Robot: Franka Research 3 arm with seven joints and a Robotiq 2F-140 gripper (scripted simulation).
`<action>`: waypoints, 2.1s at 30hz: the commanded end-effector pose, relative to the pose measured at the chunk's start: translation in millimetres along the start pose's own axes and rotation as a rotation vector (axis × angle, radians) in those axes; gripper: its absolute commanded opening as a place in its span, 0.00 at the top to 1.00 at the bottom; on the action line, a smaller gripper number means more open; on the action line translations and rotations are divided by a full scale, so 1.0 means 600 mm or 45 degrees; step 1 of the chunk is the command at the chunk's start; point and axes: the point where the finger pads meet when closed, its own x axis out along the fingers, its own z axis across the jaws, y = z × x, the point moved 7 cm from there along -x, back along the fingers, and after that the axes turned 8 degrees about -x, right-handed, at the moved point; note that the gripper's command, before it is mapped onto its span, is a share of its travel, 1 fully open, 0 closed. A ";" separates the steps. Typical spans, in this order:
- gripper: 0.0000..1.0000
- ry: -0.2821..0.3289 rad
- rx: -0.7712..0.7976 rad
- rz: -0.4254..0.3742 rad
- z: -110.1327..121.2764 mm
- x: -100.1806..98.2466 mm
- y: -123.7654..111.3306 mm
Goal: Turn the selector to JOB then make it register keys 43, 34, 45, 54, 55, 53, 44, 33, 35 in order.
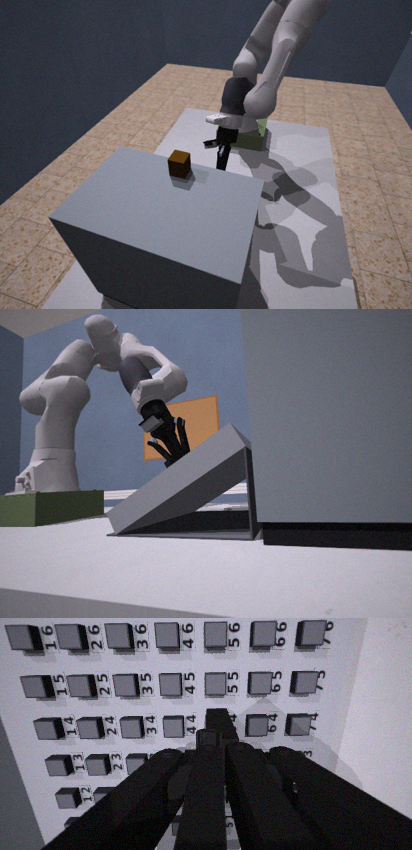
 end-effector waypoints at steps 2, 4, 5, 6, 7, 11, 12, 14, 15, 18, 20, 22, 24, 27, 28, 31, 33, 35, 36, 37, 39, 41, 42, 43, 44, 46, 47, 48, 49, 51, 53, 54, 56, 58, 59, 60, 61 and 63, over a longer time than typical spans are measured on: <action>0.90 0.001 -0.006 -0.004 -0.001 -0.009 -0.003; 0.90 0.001 -0.006 -0.004 -0.001 -0.015 -0.003; 0.90 0.001 -0.006 -0.004 -0.001 -0.018 -0.003; 0.90 0.001 -0.006 -0.004 -0.001 -0.021 -0.003; 0.90 0.001 -0.006 -0.004 -0.002 -0.024 -0.003; 0.90 0.001 -0.006 -0.004 -0.001 -0.035 -0.003; 0.90 0.001 -0.006 -0.004 -0.001 -0.035 -0.003; 0.90 0.001 -0.006 -0.004 -0.002 -0.038 -0.003; 0.90 0.001 -0.006 -0.004 -0.002 -0.040 -0.003; 0.90 0.001 -0.006 -0.004 -0.002 -0.045 -0.003; 0.90 0.001 -0.006 -0.004 -0.002 -0.048 -0.003; 0.90 0.001 -0.006 -0.004 -0.002 -0.050 -0.003; 0.90 0.001 -0.006 -0.004 -0.001 -0.051 -0.003; 0.90 0.001 -0.006 -0.004 -0.001 -0.051 -0.003; 0.90 0.001 -0.006 -0.004 -0.001 -0.051 -0.003; 0.90 0.001 -0.006 -0.004 -0.001 -0.051 -0.003; 0.90 0.001 -0.006 -0.004 -0.001 -0.051 -0.004; 0.90 0.001 -0.006 -0.004 0.004 -0.051 -0.010; 0.90 0.001 -0.006 -0.004 0.008 -0.051 -0.015; 0.90 0.001 -0.006 -0.004 0.013 -0.051 -0.022; 0.90 0.001 -0.006 -0.004 0.025 -0.051 -0.037; 0.90 0.001 -0.006 -0.004 0.037 -0.052 -0.052; 0.90 0.001 -0.006 -0.004 0.041 -0.052 -0.058; 0.90 0.001 -0.006 -0.004 0.044 -0.052 -0.062; 0.90 0.001 -0.006 -0.004 0.046 -0.052 -0.065; 0.90 0.001 -0.006 -0.004 0.047 -0.052 -0.066; 0.90 0.001 -0.006 -0.004 0.047 -0.052 -0.066; 0.90 0.001 -0.006 -0.004 0.047 -0.052 -0.066; 0.90 0.001 -0.006 -0.004 0.047 -0.052 -0.066; 0.90 0.001 -0.006 -0.004 0.047 -0.051 -0.066; 0.90 0.001 -0.006 -0.004 0.047 -0.050 -0.066; 0.90 0.001 -0.006 -0.004 0.047 -0.049 -0.066; 0.90 0.001 -0.006 -0.004 0.047 -0.045 -0.066; 0.90 0.001 -0.006 -0.004 0.047 -0.041 -0.066; 0.90 0.001 -0.006 -0.004 0.047 -0.038 -0.066; 0.90 0.001 -0.006 -0.004 0.047 -0.036 -0.066; 0.90 0.001 -0.006 -0.004 0.047 -0.033 -0.066; 0.90 0.001 -0.006 -0.004 0.047 -0.030 -0.066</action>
